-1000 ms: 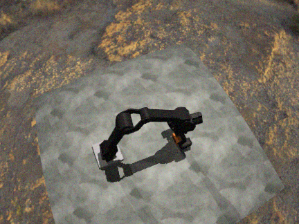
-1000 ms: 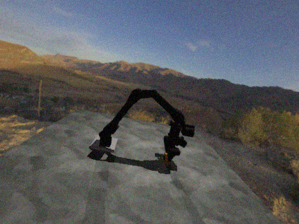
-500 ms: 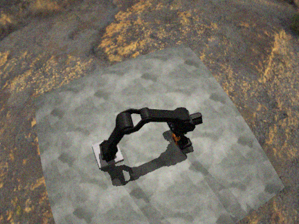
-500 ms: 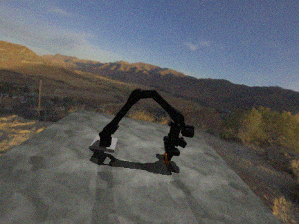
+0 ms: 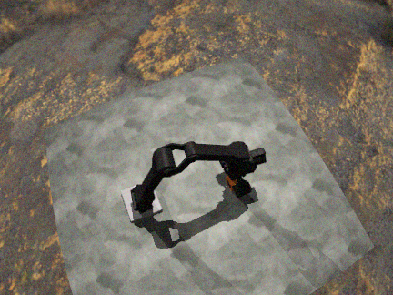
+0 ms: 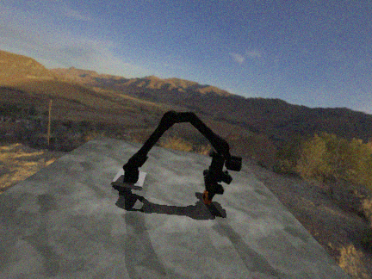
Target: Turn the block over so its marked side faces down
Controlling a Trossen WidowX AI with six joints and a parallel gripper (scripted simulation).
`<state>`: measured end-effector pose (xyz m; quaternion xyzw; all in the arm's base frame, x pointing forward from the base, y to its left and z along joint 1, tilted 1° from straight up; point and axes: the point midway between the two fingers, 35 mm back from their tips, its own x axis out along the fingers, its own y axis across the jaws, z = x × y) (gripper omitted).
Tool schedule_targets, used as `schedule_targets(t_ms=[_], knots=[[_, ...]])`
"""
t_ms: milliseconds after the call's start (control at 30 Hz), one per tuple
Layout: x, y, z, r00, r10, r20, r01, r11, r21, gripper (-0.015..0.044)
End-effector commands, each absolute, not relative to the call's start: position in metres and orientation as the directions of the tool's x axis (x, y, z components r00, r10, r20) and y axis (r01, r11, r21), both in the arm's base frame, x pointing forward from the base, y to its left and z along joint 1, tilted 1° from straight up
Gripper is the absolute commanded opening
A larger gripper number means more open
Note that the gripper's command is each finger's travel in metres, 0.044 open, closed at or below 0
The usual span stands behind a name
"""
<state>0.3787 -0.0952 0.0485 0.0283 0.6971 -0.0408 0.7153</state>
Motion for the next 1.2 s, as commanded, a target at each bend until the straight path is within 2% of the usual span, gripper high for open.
schedule_targets(t_ms=[0, 33, 333, 1167], knots=[[0.378, -0.096, 0.06, 0.017, -0.022, -1.0, 0.095, 0.995, -0.02, 0.0018], [0.378, -0.095, 0.066, 0.017, -0.022, -1.0, 0.095, 0.995, -0.02, 0.0], [0.378, -0.095, 0.074, 0.026, -0.023, -0.999, 0.095, 0.995, -0.02, 0.0], [0.38, -0.096, 0.063, 0.369, -0.05, -0.928, 0.099, 0.995, -0.014, 0.0]])
